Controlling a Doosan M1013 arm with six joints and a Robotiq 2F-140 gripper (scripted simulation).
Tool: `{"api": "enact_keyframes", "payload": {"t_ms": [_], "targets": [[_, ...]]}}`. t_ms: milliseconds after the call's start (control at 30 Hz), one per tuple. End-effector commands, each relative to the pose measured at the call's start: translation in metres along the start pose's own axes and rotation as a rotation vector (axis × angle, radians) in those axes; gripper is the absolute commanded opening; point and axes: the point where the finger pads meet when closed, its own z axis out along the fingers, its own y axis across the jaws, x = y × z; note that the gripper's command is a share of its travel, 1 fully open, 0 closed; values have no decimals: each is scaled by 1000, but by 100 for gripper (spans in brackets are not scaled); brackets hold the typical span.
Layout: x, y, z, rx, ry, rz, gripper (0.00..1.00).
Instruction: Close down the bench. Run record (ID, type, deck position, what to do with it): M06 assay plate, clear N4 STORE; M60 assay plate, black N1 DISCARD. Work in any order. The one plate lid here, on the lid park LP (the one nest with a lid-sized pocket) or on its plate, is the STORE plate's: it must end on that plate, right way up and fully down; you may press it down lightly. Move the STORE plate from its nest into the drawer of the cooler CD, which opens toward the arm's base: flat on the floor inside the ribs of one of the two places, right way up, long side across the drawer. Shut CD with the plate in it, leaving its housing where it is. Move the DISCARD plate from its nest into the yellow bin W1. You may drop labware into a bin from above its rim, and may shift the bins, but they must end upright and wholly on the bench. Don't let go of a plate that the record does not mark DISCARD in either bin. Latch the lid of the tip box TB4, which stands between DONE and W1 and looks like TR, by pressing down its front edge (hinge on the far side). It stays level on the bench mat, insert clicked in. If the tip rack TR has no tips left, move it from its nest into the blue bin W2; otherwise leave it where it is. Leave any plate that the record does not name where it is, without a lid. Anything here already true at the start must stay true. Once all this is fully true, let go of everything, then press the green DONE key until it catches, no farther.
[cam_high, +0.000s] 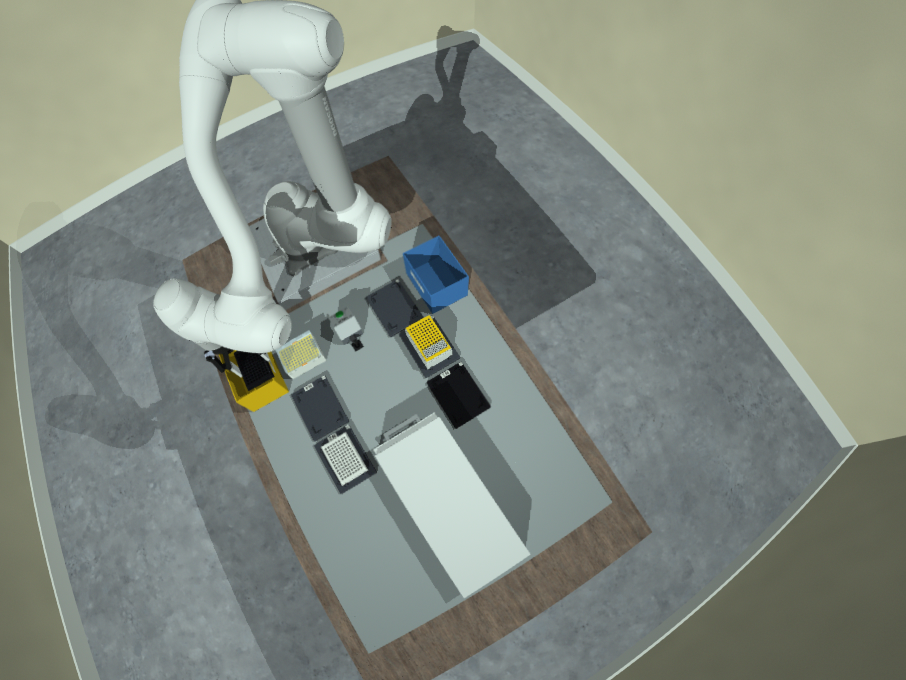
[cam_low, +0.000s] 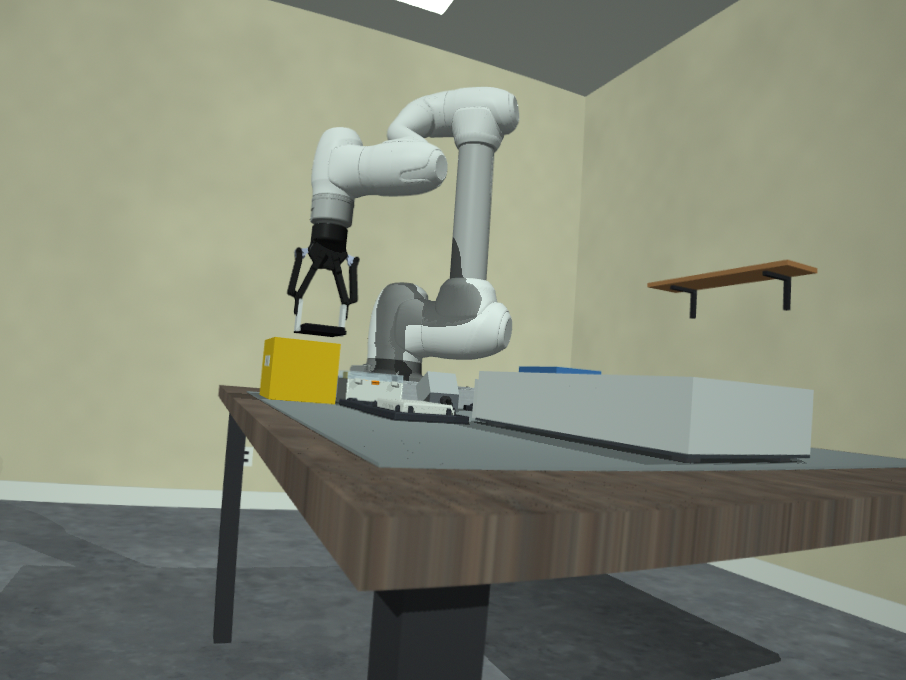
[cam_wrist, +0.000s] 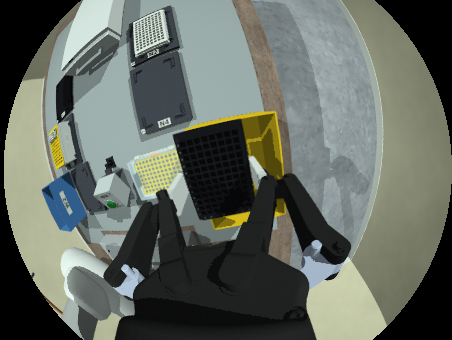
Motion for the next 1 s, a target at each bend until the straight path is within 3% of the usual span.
{"api": "enact_keyframes", "payload": {"t_ms": [0,400,967], "targets": [[-7,10,0,0,0,0,0],[-22,32,0,0,0,0,0],[-22,32,0,0,0,0,0]]}}
